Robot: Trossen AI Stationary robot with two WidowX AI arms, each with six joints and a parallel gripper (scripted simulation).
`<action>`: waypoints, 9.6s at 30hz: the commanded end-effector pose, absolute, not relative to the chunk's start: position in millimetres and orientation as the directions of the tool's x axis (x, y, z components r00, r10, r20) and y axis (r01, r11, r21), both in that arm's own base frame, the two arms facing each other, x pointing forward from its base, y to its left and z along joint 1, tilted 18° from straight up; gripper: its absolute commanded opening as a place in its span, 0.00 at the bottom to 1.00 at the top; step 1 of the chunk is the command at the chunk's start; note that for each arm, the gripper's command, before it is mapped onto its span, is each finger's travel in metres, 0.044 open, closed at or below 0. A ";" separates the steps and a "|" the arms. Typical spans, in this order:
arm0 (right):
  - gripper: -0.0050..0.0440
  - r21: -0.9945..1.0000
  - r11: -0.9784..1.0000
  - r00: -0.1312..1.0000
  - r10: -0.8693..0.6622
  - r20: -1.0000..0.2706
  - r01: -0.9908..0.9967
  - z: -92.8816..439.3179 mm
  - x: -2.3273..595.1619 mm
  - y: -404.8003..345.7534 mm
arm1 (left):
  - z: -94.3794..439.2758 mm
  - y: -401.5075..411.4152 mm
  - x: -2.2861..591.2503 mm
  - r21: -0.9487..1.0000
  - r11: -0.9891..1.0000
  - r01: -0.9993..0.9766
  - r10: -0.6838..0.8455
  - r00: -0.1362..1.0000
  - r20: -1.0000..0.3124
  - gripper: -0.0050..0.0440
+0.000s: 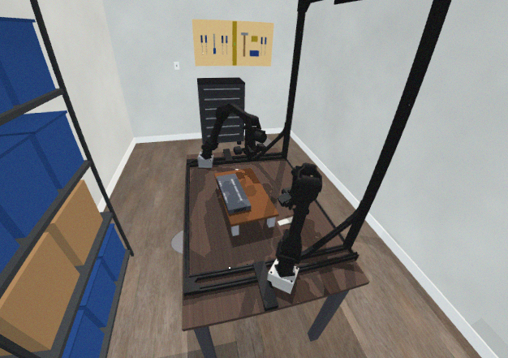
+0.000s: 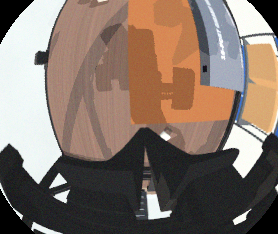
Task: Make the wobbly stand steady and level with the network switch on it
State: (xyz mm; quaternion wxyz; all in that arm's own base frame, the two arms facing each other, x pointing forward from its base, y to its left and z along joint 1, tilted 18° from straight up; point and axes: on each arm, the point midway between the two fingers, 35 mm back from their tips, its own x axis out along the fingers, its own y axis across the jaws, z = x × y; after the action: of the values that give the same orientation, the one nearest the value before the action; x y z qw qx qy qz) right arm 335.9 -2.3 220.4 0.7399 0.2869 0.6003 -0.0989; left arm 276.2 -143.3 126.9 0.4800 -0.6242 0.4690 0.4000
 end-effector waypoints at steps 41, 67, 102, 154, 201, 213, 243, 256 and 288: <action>0.10 0.313 0.950 0.988 0.034 -0.152 0.015 476.5 420.8 -24.2 | 131.5 -141.0 273.6 -0.216 -0.100 -0.971 -0.198 0.232 -0.952 0.60; 0.10 0.110 0.991 0.831 -0.002 0.556 -0.071 670.0 321.0 -21.4 | 131.5 -141.0 273.6 -0.216 -0.100 -0.971 -0.198 0.232 -0.952 0.60; 0.10 -0.013 0.997 0.025 0.011 1.000 0.075 800.1 65.9 -5.0 | 131.5 -141.0 273.6 -0.216 -0.100 -0.971 -0.198 0.232 -0.952 0.60; 0.10 -0.054 0.719 0.273 -0.192 0.943 0.693 777.7 124.0 -105.2 | 131.5 -141.0 273.6 -0.216 -0.100 -0.971 -0.198 0.232 -0.952 0.60; 0.10 -0.055 0.853 0.816 -0.514 -0.263 0.519 422.6 331.8 -273.8 | 131.5 -141.0 273.6 -0.216 -0.100 -0.971 -0.198 0.232 -0.952 0.60; 0.10 0.026 0.879 0.719 -0.373 -0.587 0.477 320.9 325.1 -260.0 | 131.5 -141.0 273.6 -0.216 -0.100 -0.971 -0.198 0.232 -0.952 0.60; 0.10 0.294 0.818 0.233 0.201 -0.951 0.494 160.9 239.8 -162.3 | 131.5 -141.0 273.6 -0.216 -0.100 -0.971 -0.198 0.232 -0.952 0.60; 0.10 0.294 0.818 0.233 0.201 -0.951 0.494 160.9 239.9 -162.3 | 131.5 -141.0 273.6 -0.216 -0.100 -0.971 -0.198 0.232 -0.952 0.60; 0.10 0.294 0.818 0.233 0.201 -0.951 0.494 160.9 239.9 -162.3 | 131.5 -141.0 273.6 -0.216 -0.100 -0.971 -0.198 0.232 -0.952 0.60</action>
State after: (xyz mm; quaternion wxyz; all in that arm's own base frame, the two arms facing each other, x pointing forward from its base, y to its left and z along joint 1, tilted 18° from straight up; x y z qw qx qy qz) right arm 240.2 -163.1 161.9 0.7327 0.2842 0.6098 -0.1029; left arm 273.6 -141.0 131.5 0.4788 -0.6219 0.4700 0.4040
